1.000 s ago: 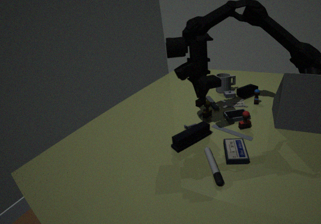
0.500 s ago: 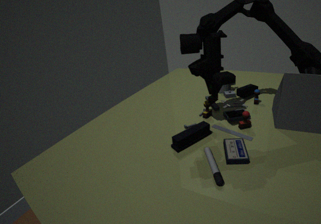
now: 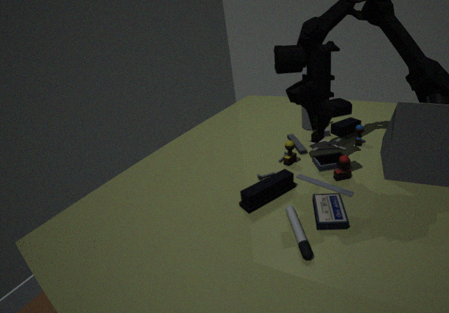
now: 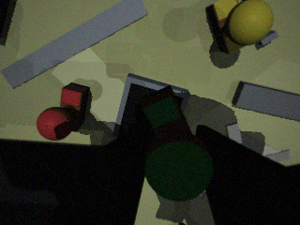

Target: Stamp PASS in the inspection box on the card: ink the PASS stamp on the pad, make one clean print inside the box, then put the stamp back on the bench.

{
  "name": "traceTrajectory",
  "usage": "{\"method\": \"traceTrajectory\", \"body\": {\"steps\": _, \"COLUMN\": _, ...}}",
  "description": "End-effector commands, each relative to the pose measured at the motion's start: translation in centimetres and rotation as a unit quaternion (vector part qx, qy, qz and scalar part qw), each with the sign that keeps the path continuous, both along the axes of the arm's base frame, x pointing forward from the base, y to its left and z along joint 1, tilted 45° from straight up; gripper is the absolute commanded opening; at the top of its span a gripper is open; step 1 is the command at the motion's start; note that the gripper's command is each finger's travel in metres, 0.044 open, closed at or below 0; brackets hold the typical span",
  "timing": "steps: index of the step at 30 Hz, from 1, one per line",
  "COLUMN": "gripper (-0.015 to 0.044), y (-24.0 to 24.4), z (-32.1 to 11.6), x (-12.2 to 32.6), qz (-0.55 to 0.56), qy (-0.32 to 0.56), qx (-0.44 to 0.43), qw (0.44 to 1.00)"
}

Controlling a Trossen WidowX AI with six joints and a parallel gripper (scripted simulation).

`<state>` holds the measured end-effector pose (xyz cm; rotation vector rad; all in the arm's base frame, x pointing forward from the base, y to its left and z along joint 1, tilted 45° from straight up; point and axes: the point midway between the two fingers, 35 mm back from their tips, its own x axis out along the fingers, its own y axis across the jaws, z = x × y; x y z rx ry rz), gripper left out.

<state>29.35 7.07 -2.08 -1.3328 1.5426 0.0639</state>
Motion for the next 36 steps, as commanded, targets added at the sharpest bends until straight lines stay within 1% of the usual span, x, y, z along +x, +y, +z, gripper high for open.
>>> {"method": "traceTrajectory", "body": {"steps": 1, "gripper": 0.0000, "y": -0.7, "z": 0.1, "x": -1.4, "qz": -0.002, "qy": 0.002, "qx": 0.001, "qw": 1.000}}
{"method": "traceTrajectory", "body": {"steps": 9, "gripper": 0.0000, "y": -2.0, "z": 0.5, "x": -3.5, "qz": -0.002, "qy": 0.003, "qx": 0.001, "qw": 1.000}}
{"method": "traceTrajectory", "body": {"steps": 36, "gripper": 0.0000, "y": -3.1, "z": -0.7, "x": -3.2, "qz": -0.001, "qy": 0.003, "qx": 0.001, "qw": 1.000}}
